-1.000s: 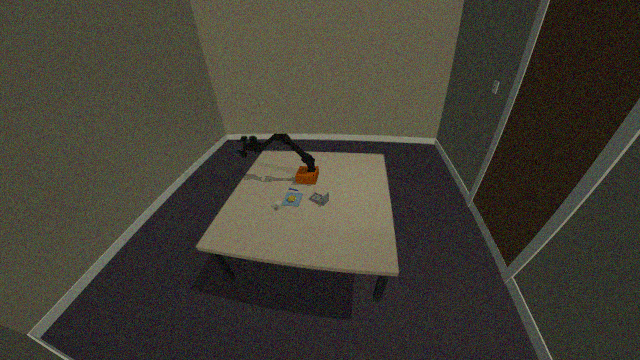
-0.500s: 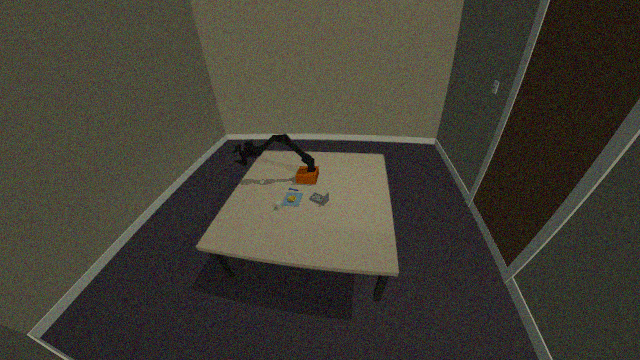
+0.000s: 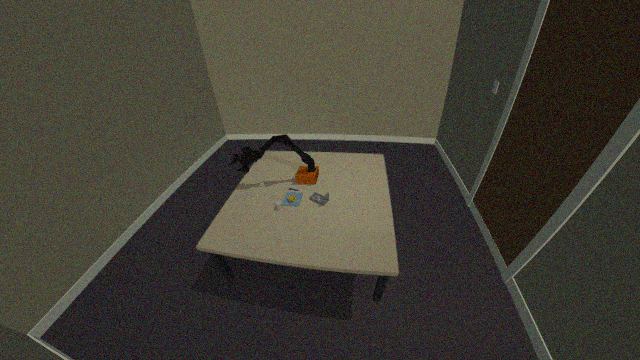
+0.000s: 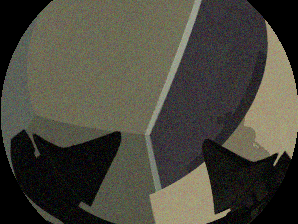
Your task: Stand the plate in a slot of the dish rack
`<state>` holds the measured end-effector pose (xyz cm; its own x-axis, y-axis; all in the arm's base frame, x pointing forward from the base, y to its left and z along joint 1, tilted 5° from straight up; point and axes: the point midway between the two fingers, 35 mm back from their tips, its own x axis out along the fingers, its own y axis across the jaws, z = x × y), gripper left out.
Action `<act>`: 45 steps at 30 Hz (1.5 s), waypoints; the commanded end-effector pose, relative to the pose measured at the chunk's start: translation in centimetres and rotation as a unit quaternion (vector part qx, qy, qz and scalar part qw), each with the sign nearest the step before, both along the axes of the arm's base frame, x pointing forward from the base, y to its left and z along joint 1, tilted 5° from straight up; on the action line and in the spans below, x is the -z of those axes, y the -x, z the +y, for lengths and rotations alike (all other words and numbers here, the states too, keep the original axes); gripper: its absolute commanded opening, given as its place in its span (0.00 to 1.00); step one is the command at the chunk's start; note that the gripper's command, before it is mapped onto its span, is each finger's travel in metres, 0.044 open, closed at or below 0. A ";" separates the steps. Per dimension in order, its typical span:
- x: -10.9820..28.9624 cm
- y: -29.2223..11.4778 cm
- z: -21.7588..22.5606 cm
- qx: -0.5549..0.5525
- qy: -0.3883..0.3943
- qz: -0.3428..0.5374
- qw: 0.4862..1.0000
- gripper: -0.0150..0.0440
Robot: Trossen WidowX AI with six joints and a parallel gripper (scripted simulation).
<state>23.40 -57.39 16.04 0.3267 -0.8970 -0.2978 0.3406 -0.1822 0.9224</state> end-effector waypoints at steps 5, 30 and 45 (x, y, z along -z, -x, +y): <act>1.9 -4.5 4.0 -0.075 -0.023 0.094 0.992 0.93; 8.3 -13.5 18.5 -0.324 -0.061 0.351 0.876 0.93; 11.3 -15.4 28.5 -0.481 -0.050 0.479 0.733 0.93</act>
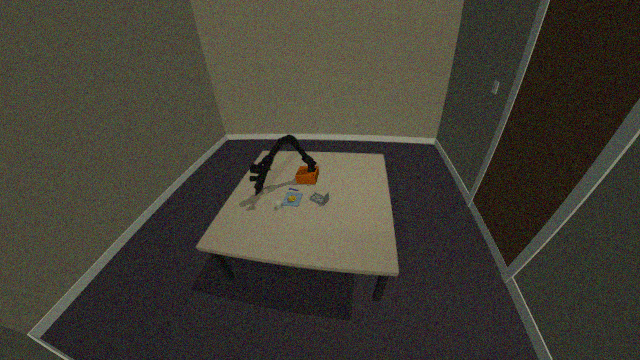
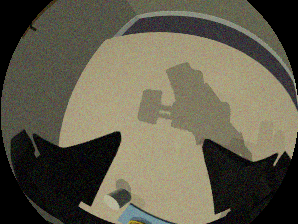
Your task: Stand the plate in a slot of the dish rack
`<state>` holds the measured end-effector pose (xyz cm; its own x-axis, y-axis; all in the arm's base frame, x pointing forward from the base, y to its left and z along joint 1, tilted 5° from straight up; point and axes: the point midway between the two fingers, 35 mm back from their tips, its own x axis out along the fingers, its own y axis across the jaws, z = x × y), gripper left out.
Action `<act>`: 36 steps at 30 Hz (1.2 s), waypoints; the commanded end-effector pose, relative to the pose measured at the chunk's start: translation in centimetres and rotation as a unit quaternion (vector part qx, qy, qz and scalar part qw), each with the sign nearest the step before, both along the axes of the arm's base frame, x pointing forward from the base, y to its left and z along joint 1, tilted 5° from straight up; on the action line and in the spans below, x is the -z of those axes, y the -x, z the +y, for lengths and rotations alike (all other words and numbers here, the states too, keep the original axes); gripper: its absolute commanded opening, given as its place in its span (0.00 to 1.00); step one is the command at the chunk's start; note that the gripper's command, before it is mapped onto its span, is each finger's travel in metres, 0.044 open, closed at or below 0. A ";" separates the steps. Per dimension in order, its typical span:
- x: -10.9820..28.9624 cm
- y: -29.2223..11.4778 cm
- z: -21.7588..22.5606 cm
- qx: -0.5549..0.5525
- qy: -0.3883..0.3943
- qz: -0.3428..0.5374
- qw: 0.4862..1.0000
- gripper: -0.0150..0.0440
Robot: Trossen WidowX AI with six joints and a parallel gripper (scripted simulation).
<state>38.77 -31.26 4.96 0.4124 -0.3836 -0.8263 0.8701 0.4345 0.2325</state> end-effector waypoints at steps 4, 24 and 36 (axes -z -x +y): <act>0.9 -0.1 5.1 -0.104 -0.002 0.070 0.992 0.93; 3.1 2.4 17.2 -0.384 -0.016 0.236 0.893 0.93; 3.5 5.5 23.2 -0.534 -0.026 0.311 0.786 0.93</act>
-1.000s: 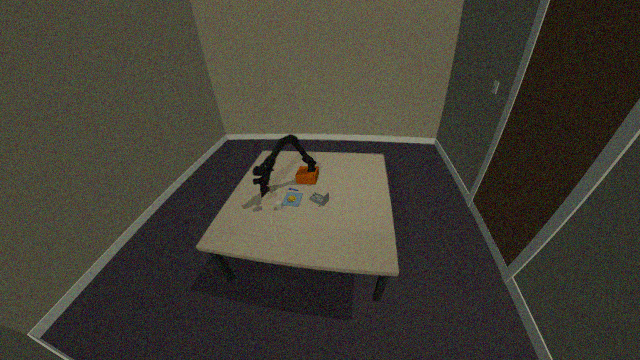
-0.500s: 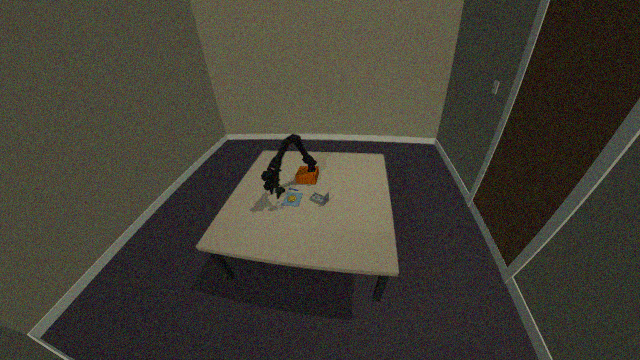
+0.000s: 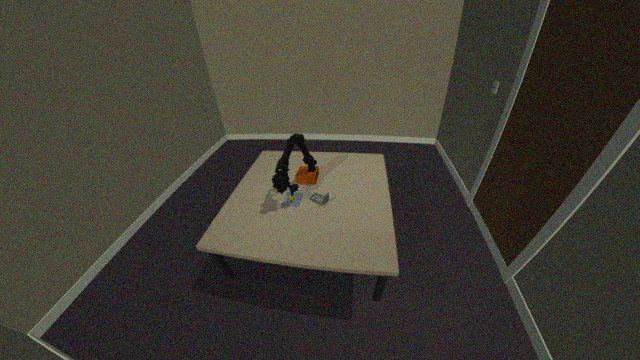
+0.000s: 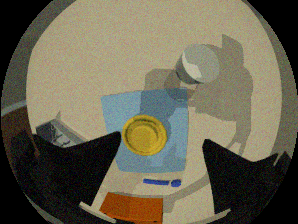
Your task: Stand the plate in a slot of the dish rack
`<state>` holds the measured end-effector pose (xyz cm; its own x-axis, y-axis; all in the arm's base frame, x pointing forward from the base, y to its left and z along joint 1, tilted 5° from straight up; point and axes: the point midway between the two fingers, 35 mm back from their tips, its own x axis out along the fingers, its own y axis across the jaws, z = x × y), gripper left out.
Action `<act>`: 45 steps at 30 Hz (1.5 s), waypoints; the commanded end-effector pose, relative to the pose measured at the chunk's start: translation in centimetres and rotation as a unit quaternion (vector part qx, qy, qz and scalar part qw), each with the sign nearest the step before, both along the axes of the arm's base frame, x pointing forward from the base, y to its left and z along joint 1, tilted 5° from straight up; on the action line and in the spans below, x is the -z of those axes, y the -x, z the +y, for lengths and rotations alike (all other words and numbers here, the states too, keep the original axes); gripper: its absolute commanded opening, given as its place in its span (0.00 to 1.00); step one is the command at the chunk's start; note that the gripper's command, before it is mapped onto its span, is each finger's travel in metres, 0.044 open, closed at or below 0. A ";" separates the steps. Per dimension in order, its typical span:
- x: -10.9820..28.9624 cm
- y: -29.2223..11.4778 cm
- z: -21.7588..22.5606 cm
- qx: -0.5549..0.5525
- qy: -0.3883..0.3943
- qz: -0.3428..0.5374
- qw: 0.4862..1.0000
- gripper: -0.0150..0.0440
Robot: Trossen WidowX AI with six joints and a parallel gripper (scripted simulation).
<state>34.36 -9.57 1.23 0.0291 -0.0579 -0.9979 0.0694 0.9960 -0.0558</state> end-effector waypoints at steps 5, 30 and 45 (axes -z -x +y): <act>-0.2 1.7 2.4 -0.079 -0.006 0.039 0.996 0.93; 3.1 1.8 2.3 -0.079 -0.006 0.039 0.996 0.93; 5.5 2.0 2.3 -0.079 -0.006 0.039 0.996 0.93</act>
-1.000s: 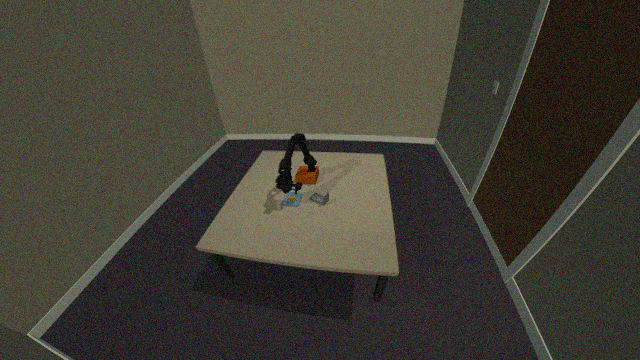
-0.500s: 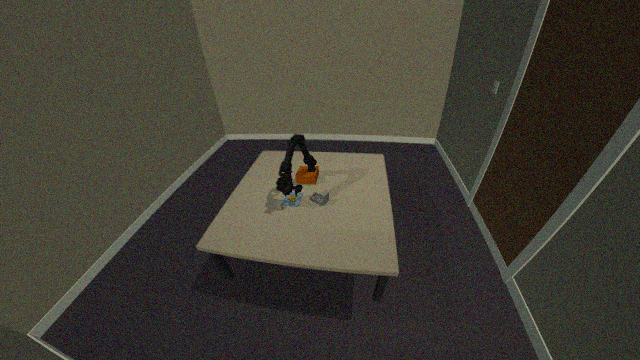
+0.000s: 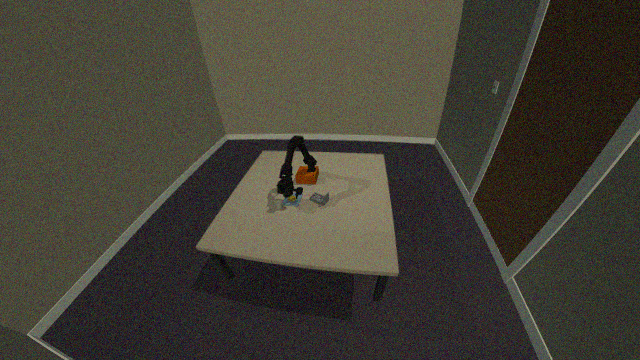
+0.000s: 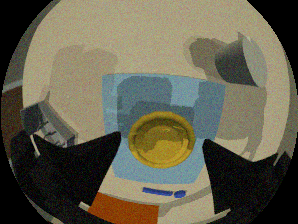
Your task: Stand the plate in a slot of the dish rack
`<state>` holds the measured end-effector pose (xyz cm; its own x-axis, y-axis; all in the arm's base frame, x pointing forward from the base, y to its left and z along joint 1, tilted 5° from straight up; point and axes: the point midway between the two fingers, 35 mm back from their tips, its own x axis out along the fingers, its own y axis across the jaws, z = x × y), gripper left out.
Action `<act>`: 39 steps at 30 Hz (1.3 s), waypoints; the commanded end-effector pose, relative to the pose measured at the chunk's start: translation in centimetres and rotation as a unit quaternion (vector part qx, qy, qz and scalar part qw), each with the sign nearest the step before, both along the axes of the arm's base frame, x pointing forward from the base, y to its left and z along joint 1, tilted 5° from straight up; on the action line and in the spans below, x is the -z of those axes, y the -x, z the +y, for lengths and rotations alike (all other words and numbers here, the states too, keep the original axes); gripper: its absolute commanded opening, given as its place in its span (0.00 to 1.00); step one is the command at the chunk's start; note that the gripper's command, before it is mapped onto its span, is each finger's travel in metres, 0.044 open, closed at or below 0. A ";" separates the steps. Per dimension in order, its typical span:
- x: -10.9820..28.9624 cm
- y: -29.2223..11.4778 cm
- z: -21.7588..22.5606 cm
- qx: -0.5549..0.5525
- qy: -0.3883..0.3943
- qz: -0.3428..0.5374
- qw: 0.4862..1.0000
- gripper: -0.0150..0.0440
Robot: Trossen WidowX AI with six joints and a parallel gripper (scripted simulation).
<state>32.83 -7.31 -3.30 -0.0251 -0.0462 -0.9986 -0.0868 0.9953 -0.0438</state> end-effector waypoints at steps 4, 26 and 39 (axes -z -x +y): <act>1.2 0.5 0.0 -0.002 0.000 0.008 1.000 0.93; 1.2 0.5 0.0 -0.002 0.000 0.008 1.000 0.72; -4.6 -1.0 0.1 -0.003 0.000 0.007 1.000 0.25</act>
<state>32.85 -7.12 -1.51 -0.0697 -0.0382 -0.9968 -0.0953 0.9950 -0.0315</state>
